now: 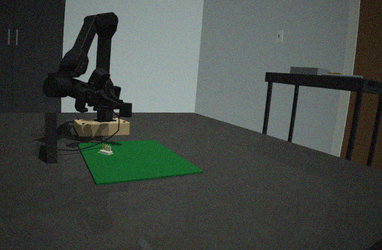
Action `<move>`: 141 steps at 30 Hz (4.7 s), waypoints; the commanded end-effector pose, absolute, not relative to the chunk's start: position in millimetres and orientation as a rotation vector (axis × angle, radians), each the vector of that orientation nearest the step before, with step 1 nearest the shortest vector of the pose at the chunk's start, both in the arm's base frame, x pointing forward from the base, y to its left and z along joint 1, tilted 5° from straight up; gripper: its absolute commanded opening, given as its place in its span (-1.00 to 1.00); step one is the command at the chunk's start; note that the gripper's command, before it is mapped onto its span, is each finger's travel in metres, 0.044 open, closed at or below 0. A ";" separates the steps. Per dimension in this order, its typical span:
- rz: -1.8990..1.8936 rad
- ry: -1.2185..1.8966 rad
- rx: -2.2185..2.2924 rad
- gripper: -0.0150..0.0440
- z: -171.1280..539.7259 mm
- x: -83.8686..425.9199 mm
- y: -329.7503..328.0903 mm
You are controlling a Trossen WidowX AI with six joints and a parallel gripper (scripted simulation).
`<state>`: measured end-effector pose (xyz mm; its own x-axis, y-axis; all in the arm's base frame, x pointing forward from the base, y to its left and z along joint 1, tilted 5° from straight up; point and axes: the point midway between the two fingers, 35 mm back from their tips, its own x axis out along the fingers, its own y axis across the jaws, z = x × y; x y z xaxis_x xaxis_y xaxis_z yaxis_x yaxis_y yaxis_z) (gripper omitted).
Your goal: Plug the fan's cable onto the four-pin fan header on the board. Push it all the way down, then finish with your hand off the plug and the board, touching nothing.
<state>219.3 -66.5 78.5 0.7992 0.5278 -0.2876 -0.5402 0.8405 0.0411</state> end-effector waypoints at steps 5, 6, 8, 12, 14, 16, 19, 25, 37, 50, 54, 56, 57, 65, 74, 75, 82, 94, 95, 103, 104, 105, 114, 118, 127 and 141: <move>0.559 0.255 -0.053 -0.49 82.1 217.2 -67.0; 0.562 0.265 -0.051 -0.49 83.4 217.8 -66.9; 0.564 0.274 -0.048 -0.49 84.6 218.3 -66.7; 0.564 0.274 -0.048 -0.49 84.6 218.3 -66.7; 0.564 0.274 -0.048 -0.49 84.6 218.3 -66.7; 0.564 0.274 -0.049 -0.49 84.9 218.3 -66.7; 0.564 0.269 -0.052 -0.49 88.3 218.4 -66.4; 0.565 0.267 -0.054 -0.49 89.3 218.5 -66.3; 0.565 0.266 -0.059 -0.49 82.0 216.2 -67.8; 0.565 0.266 -0.060 -0.49 71.2 213.1 -69.7; 0.565 0.267 -0.060 -0.49 68.0 212.2 -70.2; 0.565 0.267 -0.060 -0.49 66.4 211.7 -70.5; 0.565 0.267 -0.060 -0.49 65.6 211.5 -70.6; 0.565 0.267 -0.060 -0.49 59.4 209.8 -71.4; 0.565 0.267 -0.060 -0.49 52.8 209.2 -71.7; 0.565 0.267 -0.060 -0.49 52.0 209.1 -71.7; 0.565 0.267 -0.060 -0.49 46.4 208.7 -71.8; 0.565 0.267 -0.059 -0.49 36.9 207.9 -72.0; 0.565 0.267 -0.059 -0.49 36.1 207.8 -72.0; 0.565 0.267 -0.059 -0.49 29.8 207.3 -72.1; 0.565 0.267 -0.059 -0.49 28.9 207.3 -72.1; 0.565 0.267 -0.059 -0.49 28.2 207.2 -72.1; 0.565 0.267 -0.059 -0.49 20.9 206.7 -72.2; 0.565 0.267 -0.059 -0.49 17.7 206.4 -72.3; 0.565 0.267 -0.059 -0.49 10.5 205.8 -72.4; 0.565 0.267 -0.059 -0.49 -0.8 204.9 -72.5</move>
